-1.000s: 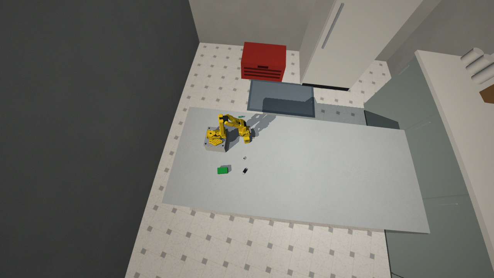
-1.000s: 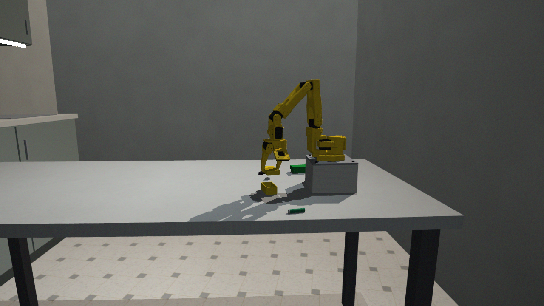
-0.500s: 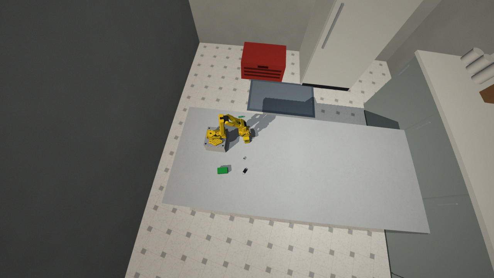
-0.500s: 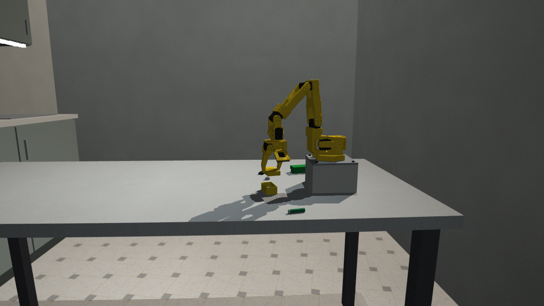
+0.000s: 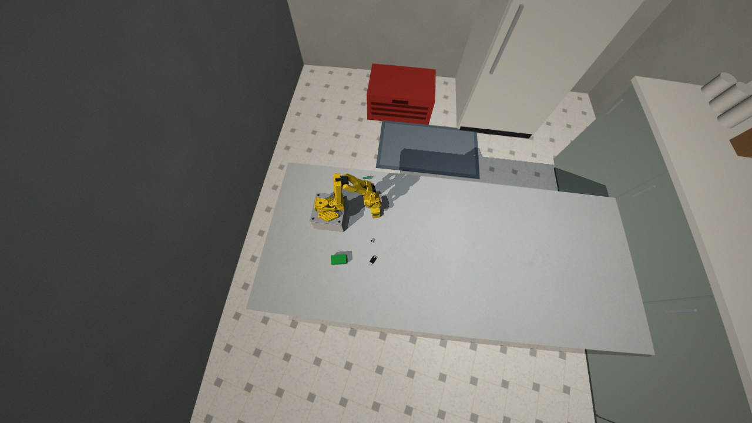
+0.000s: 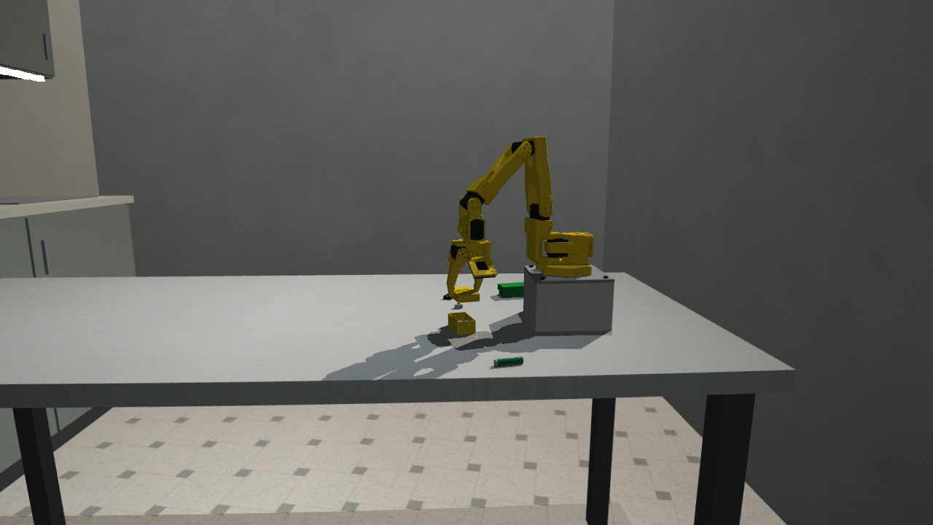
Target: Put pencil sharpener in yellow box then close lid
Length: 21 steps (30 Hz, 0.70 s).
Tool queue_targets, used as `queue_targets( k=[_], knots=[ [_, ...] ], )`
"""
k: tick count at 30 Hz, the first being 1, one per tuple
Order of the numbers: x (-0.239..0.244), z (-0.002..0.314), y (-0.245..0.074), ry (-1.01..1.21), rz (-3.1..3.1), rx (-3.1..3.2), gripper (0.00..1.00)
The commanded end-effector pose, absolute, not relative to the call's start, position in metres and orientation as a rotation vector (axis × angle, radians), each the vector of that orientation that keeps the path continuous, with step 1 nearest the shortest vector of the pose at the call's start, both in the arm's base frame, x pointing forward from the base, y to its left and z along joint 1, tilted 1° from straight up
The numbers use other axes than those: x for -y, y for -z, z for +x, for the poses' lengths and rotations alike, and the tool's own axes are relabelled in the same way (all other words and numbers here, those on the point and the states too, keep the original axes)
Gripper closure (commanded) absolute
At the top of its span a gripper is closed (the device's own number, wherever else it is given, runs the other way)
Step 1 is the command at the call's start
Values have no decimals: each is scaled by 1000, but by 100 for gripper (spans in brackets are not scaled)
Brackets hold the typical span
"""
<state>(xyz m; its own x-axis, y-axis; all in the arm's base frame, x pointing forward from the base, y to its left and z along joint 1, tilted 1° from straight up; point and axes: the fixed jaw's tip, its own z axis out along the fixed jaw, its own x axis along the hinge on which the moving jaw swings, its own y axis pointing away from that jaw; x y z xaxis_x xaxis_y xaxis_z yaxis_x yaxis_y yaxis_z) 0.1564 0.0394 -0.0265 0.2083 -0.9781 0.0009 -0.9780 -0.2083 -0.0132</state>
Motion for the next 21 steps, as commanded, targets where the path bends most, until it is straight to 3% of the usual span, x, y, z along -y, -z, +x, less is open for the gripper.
queue_targets(
  k=[1,21],
  knots=[
    [-41,157,28,10,-2435,-1971,78],
    [-42,159,28,10,-2427,-1980,78]
  ],
)
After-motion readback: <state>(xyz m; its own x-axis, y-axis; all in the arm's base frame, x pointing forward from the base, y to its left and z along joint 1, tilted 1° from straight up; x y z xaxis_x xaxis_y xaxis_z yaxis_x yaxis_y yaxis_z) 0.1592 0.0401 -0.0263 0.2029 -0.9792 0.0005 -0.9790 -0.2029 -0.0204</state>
